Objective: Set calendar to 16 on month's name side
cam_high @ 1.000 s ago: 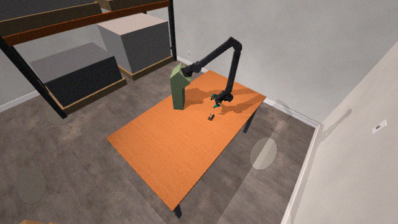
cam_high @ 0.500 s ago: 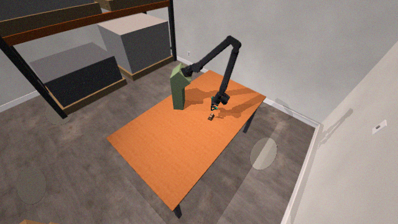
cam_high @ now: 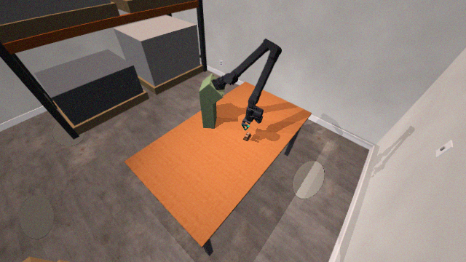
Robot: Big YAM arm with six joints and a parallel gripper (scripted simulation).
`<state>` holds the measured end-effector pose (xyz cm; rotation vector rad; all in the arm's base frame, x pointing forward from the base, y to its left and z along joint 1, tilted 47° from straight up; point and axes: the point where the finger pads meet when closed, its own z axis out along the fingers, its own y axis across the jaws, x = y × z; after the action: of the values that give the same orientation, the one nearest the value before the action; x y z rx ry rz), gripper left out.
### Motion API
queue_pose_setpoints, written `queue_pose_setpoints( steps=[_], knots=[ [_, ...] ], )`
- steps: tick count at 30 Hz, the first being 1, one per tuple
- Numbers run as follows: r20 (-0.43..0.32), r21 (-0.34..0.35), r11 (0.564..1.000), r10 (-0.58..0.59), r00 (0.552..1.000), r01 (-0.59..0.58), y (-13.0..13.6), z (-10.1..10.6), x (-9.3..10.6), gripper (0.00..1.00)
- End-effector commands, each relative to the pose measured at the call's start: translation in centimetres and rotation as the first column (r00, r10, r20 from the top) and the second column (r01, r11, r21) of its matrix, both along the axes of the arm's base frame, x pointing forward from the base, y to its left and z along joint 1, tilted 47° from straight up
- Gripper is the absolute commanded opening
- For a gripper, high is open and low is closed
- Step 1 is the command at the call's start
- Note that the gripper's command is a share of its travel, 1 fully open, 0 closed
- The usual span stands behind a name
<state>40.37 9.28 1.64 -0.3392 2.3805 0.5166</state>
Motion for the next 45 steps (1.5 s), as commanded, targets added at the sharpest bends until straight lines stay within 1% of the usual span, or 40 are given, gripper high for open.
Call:
queue_pose_setpoints(
  steps=[1,3,7,20,23,26,29,30,32,34,35,37,38,39,40,42,43,45],
  knots=[
    [-0.001,0.039,0.999,-0.032,1.000,0.032,0.7,0.3,0.2,1.00],
    [0.006,0.040,0.999,-0.032,0.999,0.031,0.7,0.6,0.6,1.00],
    [-0.006,0.039,0.999,-0.032,0.999,0.032,0.7,0.3,0.3,1.00],
    [-0.008,0.040,0.999,-0.034,0.999,0.034,0.7,0.3,0.3,1.00],
    [-0.019,0.060,0.996,-0.059,0.998,0.060,0.7,0.2,0.7,1.00],
    [-0.067,0.111,0.985,-0.124,0.990,0.131,0.8,0.0,1.0,1.00],
    [-0.149,0.182,0.954,-0.215,0.965,0.240,1.1,-0.3,1.3,1.00],
    [-0.158,0.188,0.949,-0.223,0.962,0.251,1.1,-0.4,1.3,1.00],
    [-0.207,0.213,0.929,-0.261,0.943,0.304,1.1,-0.9,0.9,1.00],
    [-0.207,0.213,0.929,-0.261,0.943,0.304,1.1,-0.9,0.9,1.00],
    [-0.249,0.240,0.902,-0.299,0.921,0.358,1.3,-1.0,1.1,1.00],
    [-0.286,0.270,0.871,-0.335,0.898,0.411,1.4,-0.9,1.8,1.00],
    [-0.287,0.270,0.870,-0.335,0.897,0.412,1.4,-0.9,1.8,1.00],
    [-0.324,0.288,0.843,-0.361,0.874,0.455,1.5,-1.0,1.9,1.00],
    [-0.337,0.294,0.832,-0.370,0.866,0.470,1.5,-1.1,1.9,1.00],
    [-0.383,0.308,0.797,-0.396,0.834,0.520,1.6,-1.4,1.8,1.00],
    [-0.392,0.310,0.789,-0.401,0.828,0.530,1.6,-1.5,1.8,1.00],
    [-0.442,0.322,0.746,-0.426,0.790,0.583,1.7,-1.8,1.8,1.00]
  ],
)
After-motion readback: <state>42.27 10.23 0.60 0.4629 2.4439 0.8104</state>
